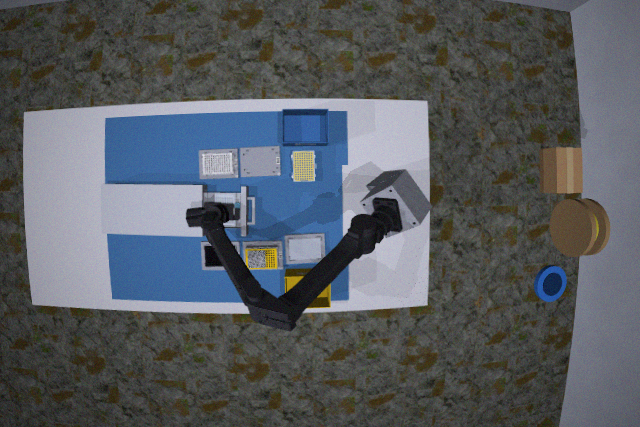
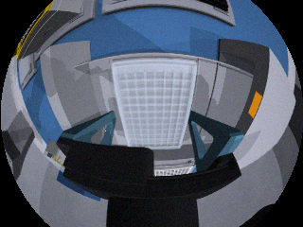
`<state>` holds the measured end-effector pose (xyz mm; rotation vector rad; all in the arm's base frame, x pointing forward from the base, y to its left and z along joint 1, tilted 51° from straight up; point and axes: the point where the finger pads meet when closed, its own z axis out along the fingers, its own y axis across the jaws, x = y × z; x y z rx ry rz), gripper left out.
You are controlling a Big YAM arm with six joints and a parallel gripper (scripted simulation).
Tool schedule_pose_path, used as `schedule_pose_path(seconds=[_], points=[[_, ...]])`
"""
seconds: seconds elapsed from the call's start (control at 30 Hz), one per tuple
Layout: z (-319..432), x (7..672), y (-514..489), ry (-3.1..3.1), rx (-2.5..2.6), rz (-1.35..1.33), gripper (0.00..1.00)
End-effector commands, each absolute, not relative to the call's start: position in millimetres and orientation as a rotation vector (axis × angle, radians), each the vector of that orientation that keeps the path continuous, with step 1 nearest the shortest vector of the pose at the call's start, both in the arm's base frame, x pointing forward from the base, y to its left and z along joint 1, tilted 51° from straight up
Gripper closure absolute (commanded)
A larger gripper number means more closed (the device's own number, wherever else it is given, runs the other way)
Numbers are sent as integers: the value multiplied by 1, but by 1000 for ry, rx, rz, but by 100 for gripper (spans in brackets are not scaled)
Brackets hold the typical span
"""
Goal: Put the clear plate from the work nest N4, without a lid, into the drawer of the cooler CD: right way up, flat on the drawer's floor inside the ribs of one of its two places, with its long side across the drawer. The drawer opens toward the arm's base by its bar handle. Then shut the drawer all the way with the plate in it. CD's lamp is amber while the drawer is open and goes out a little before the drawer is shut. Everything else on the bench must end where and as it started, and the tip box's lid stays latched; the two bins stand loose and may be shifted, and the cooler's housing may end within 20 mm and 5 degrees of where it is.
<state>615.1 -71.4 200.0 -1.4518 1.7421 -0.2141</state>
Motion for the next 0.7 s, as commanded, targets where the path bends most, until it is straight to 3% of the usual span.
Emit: schedule_pose_path(seconds=[0.0,0.67], points=[[239,623,-64,1677,-1464,-263,0],[246,598,-92,1711,-1441,-267,0]])
